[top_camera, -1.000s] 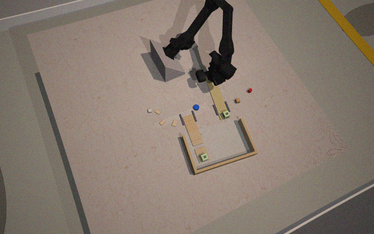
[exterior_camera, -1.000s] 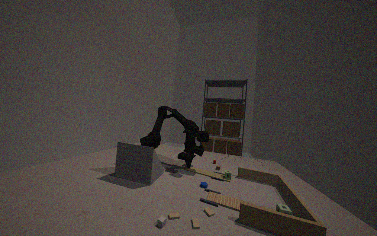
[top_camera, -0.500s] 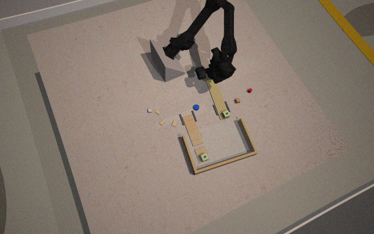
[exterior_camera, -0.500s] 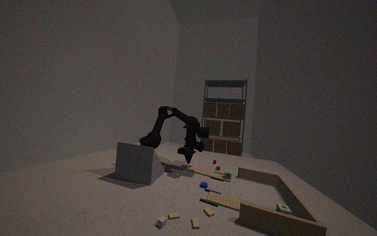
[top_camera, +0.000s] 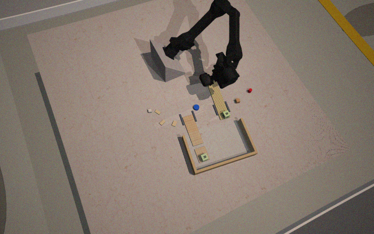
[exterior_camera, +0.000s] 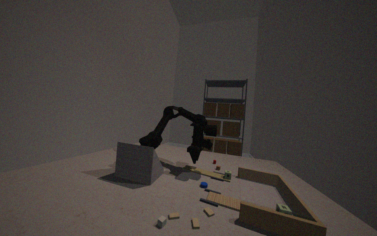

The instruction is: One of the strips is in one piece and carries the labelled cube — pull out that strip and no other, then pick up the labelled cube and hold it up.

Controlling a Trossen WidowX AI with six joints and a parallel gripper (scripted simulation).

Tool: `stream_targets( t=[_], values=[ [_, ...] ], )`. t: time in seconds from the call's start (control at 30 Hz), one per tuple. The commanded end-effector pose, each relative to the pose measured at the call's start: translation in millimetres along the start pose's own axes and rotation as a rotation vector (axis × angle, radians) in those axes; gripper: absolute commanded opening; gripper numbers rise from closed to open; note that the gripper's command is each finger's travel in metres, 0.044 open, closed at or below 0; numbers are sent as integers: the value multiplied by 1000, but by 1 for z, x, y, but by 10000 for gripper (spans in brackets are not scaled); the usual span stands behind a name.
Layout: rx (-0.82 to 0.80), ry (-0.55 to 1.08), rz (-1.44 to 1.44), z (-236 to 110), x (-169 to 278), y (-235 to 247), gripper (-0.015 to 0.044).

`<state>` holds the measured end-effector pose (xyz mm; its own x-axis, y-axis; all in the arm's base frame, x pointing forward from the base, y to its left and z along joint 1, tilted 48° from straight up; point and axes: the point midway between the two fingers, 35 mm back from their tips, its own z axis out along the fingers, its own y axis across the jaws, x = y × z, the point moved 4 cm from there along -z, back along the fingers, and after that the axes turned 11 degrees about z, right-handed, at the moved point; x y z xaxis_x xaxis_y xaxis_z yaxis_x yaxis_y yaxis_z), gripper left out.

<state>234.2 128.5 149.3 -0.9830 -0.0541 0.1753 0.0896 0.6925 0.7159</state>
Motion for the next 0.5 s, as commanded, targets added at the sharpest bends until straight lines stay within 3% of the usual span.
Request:
stream_targets(
  t=[0.0,0.1,0.47],
  values=[
    [-4,2,-7,-2,-15,2,368],
    [-4,1,-8,-3,-26,3,440],
    [-3,0,-9,-8,-67,9,440]
  ],
)
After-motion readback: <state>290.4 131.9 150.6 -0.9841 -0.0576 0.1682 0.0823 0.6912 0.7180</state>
